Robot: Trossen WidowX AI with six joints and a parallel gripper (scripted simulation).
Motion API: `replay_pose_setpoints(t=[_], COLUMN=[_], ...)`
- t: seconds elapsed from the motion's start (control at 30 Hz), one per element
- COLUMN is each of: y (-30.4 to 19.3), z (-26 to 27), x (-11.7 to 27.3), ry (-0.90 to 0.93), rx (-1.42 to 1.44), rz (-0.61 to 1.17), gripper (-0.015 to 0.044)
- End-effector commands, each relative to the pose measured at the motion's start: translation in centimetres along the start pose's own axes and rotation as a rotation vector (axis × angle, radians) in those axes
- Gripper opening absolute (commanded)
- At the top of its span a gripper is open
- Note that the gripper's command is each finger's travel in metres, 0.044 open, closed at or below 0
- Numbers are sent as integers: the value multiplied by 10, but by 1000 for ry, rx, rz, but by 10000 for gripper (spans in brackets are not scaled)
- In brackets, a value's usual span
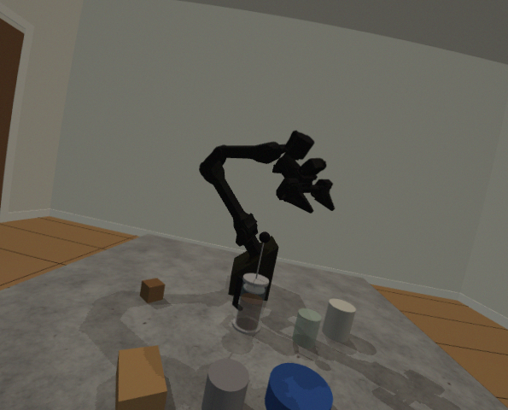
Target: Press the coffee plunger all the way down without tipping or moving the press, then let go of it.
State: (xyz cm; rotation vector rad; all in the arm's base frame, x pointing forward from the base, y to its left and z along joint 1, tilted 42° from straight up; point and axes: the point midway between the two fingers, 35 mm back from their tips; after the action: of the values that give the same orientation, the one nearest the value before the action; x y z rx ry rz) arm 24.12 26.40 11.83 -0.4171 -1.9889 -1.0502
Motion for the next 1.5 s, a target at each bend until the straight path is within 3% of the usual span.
replay_pose_setpoints(t=[0.0,0.33,0.7,1.47], y=[-53,-71,-116,-112], z=[-40,-73,-93,-105], x=[37,85,50,27], ry=[-358,-595,-596,-590], rx=[-165,-242,-243,-249], rz=[-37,-302,-303,-291], gripper=[440,440,440,440])
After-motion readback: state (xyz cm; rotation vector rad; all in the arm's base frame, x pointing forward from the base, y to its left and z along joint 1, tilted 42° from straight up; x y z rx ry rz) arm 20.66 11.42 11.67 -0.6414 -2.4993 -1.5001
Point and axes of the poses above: the point midway between the two fingers, 35 mm back from their tips, its own x axis back along the fingers, its own z axis across the jaws, y = z × x, and after that the axes turned 13 degrees about -x, right-handed
